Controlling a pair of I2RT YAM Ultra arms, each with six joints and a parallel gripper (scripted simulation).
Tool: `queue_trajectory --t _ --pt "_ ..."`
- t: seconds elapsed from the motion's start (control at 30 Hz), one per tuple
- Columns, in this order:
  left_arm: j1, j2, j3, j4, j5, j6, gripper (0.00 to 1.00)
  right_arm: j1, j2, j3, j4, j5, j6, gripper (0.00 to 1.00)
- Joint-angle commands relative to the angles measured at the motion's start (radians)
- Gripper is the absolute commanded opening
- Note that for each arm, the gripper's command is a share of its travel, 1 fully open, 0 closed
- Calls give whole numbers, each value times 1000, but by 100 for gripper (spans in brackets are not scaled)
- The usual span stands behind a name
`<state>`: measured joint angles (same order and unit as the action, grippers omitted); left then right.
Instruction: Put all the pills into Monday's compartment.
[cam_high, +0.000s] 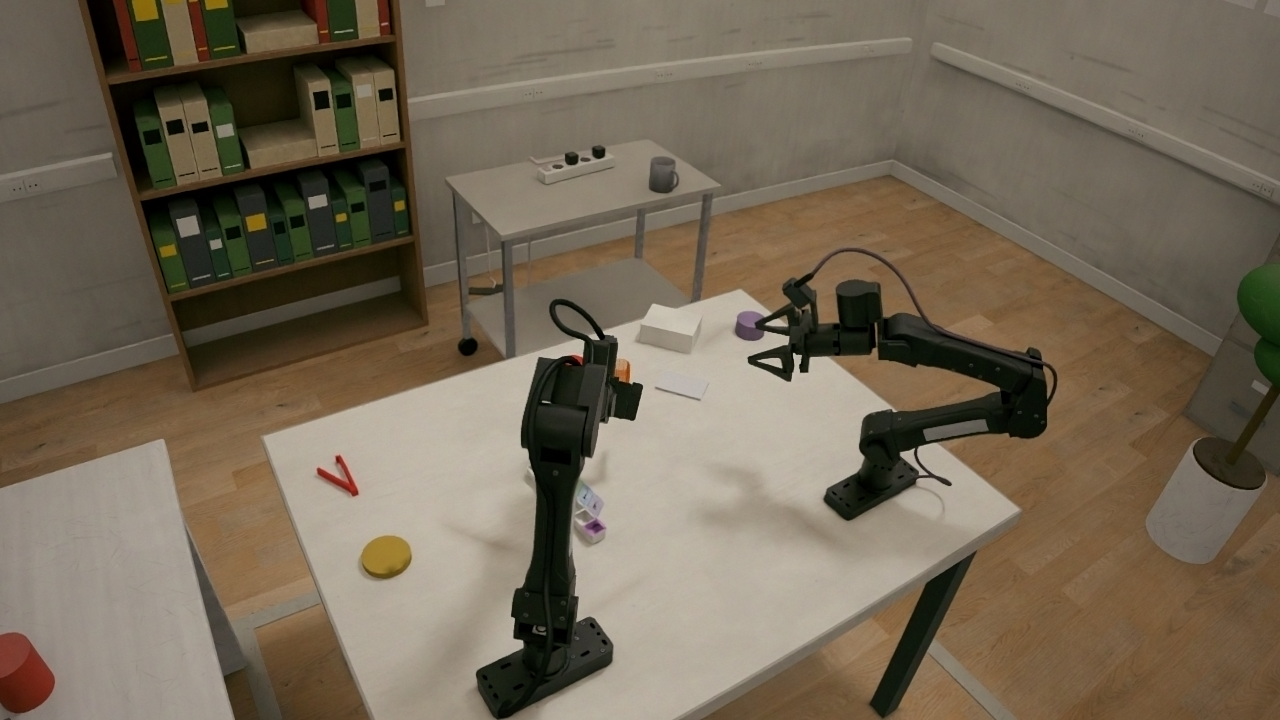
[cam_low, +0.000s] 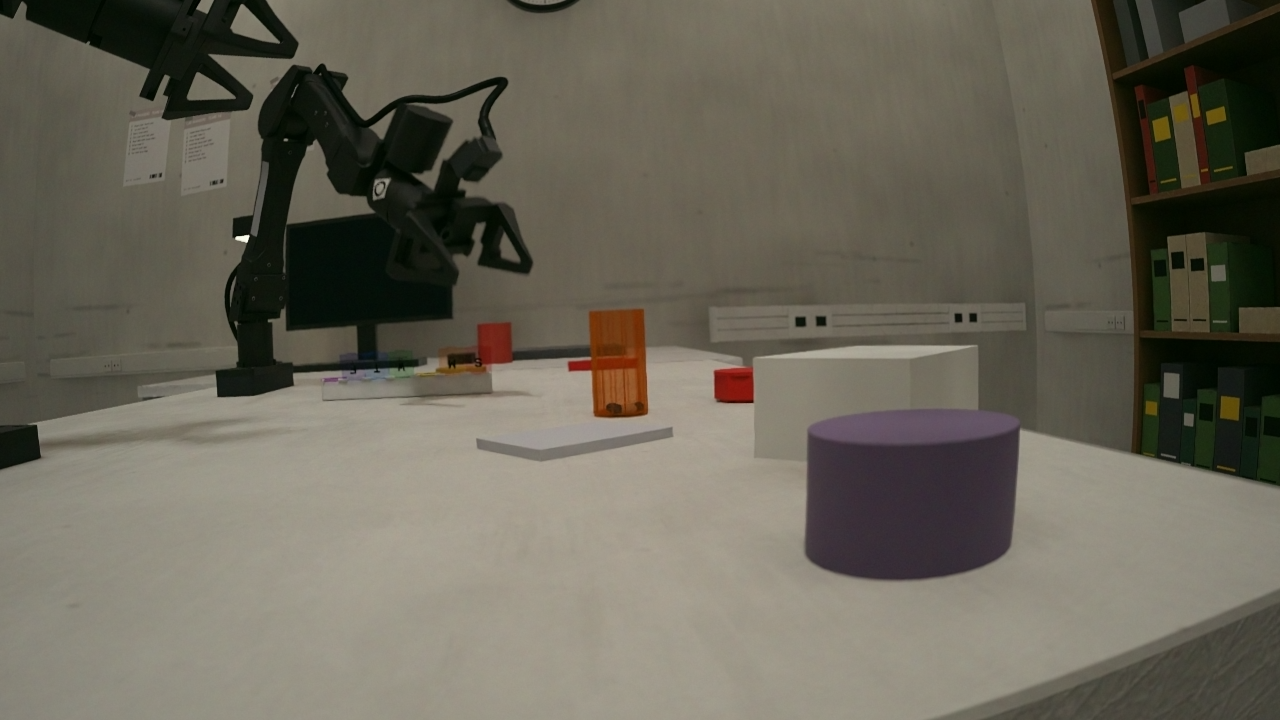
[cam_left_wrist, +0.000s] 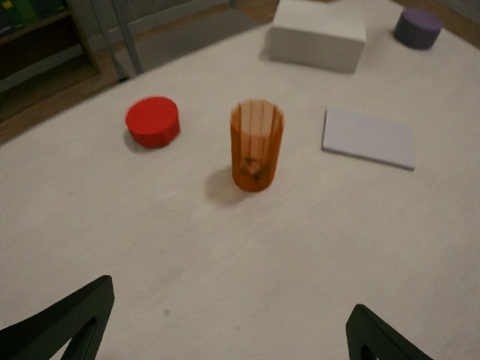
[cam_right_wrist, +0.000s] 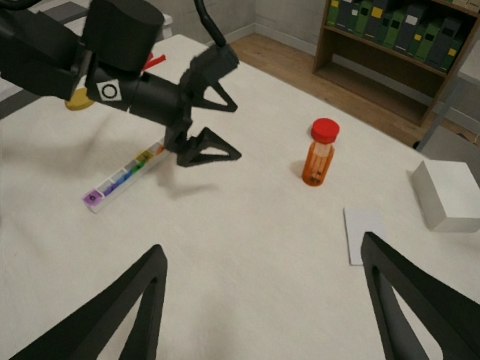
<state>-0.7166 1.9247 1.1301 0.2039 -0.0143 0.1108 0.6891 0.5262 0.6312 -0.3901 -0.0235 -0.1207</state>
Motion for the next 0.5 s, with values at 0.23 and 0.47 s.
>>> queue_trajectory --t 0.23,0.47 --pt "10 -4 48 39 43 36 100 -14 -29 -7 0 -16 -10 100" --pt "10 -3 50 39 43 36 100 -9 -20 1 0 -9 -3 100"
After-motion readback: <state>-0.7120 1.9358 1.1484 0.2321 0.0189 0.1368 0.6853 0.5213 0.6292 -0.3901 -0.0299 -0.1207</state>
